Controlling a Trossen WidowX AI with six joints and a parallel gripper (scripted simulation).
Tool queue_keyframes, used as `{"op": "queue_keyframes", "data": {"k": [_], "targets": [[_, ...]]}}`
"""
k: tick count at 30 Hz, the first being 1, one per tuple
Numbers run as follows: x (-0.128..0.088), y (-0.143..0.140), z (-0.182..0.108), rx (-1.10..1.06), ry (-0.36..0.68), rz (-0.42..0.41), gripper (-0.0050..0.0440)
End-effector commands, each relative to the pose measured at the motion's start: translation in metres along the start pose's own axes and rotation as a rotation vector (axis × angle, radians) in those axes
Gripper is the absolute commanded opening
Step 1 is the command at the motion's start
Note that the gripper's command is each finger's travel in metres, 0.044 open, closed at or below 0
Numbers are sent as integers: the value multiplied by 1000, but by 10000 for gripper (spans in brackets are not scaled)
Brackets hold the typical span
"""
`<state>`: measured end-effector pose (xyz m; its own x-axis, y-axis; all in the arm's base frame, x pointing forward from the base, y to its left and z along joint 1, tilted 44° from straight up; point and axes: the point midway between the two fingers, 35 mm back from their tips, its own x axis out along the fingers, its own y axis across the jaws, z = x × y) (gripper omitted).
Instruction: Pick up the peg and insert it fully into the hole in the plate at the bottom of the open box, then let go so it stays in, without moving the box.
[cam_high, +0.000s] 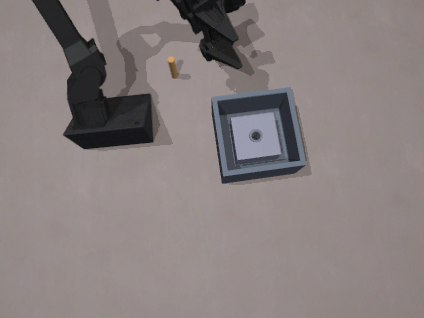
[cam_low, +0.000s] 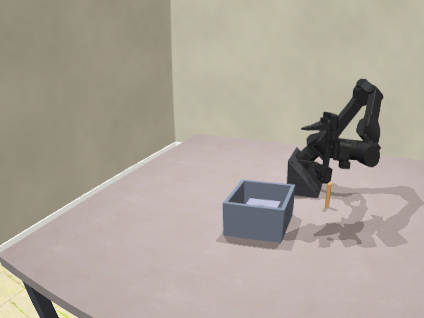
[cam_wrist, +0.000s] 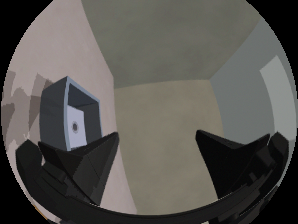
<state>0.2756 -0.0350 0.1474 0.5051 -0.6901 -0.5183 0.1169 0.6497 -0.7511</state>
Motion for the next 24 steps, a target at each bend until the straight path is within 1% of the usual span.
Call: {"op": "queue_keyframes", "data": {"k": [1, 17, 18, 19, 20, 22, 24], "targets": [[0, 0, 0, 0, 0, 0, 400], [0, 0, 0, 0, 0, 0, 400], [1, 1, -2, 1, 10, 14, 424], [4, 4, -6, 6, 39, 54, 440], [7, 8, -15, 17, 90, 122, 440], [11, 19, -36, 64, 225, 287, 440], [11, 22, -49, 125, 326, 378, 440]]}}
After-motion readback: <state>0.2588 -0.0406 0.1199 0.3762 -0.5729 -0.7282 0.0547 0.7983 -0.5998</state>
